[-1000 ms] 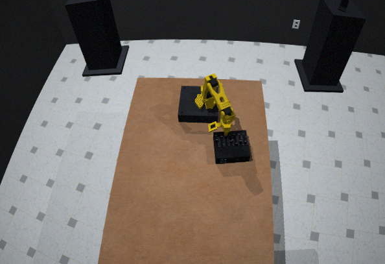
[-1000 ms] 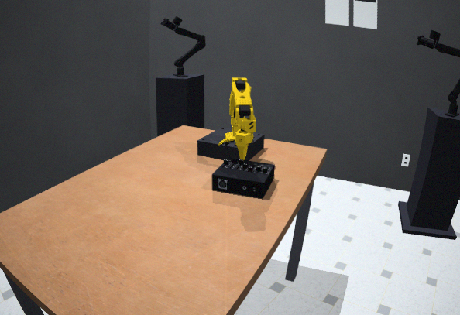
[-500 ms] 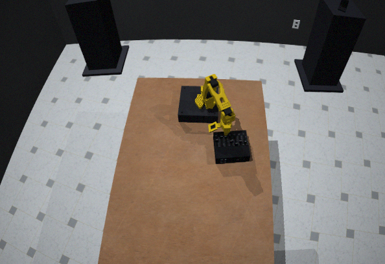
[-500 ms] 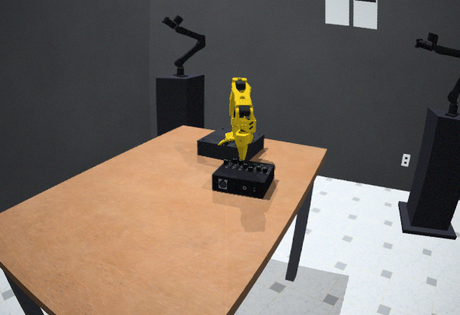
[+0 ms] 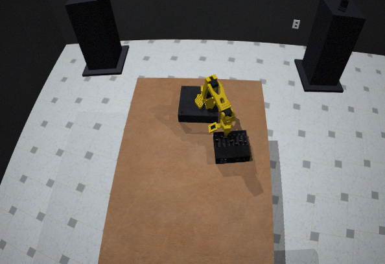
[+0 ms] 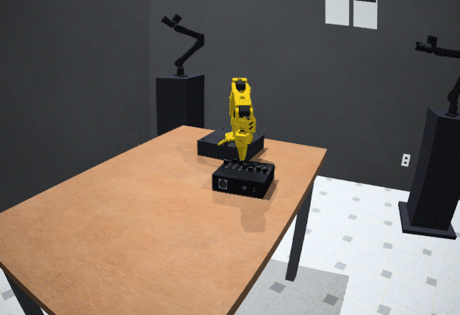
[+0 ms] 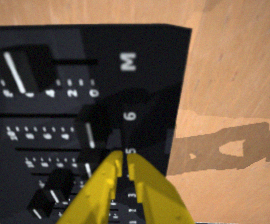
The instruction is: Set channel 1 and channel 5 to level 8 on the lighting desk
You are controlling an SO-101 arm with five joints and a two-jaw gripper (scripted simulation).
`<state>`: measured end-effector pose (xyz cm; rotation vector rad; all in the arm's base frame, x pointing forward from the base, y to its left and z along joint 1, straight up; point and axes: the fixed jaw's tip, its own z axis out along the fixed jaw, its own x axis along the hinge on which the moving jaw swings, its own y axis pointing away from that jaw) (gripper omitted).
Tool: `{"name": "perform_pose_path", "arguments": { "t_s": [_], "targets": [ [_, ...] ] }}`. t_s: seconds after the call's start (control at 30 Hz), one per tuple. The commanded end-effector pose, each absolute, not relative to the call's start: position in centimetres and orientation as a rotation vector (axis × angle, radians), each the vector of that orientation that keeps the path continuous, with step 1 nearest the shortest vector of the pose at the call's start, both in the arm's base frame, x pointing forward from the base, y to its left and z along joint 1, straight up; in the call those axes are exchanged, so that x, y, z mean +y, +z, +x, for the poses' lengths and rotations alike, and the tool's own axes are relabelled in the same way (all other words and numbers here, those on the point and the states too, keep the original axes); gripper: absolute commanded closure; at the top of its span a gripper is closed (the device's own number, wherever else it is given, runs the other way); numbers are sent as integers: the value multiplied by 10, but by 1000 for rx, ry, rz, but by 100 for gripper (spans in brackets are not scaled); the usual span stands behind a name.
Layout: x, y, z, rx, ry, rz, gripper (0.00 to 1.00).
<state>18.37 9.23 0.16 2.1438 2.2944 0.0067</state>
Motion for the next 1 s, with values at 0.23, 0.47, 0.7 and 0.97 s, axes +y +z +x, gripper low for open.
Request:
{"name": "perform_pose_path", "arguments": {
  "t_s": [0.23,0.47,0.7,0.97],
  "targets": [
    [91,1,187,2289,3,2150,100],
    [91,2,189,2289,3,2150,100],
    [91,2,190,2289,3,2150,100],
    [91,2,192,2289,3,2150,100]
  ]
}}
